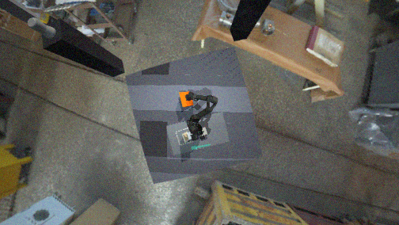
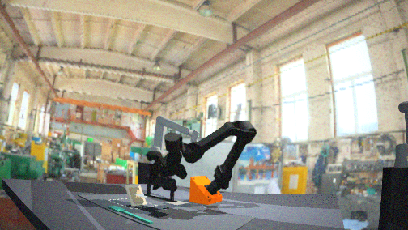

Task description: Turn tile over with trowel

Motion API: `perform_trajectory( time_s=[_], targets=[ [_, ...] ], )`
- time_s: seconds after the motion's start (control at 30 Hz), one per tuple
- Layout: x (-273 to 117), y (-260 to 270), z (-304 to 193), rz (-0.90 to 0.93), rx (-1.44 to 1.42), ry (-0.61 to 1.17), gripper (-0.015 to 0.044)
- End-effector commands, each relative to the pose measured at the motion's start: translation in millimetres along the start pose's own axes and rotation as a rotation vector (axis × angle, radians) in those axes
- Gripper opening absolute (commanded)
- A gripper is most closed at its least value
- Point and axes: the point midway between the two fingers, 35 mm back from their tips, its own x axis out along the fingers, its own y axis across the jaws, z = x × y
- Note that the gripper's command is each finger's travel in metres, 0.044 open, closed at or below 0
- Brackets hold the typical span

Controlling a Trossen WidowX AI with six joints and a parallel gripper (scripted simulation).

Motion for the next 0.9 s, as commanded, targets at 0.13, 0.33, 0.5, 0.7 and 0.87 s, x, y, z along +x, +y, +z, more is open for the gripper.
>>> perform_trajectory(
  time_s=[0.13,0.33,0.5,0.7,0.87],
  targets=[
    [-5.9,-12.8,15.6,-0.012,-0.010,-0.003,0.0000],
    [-13.4,-21.1,38.5,-0.011,-0.010,-0.003,0.0000],
    [-20.3,-26.2,57.2,-0.012,-0.009,-0.004,0.0000],
    [-21.2,-26.7,59.6,-0.012,-0.009,-0.004,0.0000],
    [-21.2,-26.7,59.6,-0.012,-0.009,-0.004,0.0000]
  ],
)
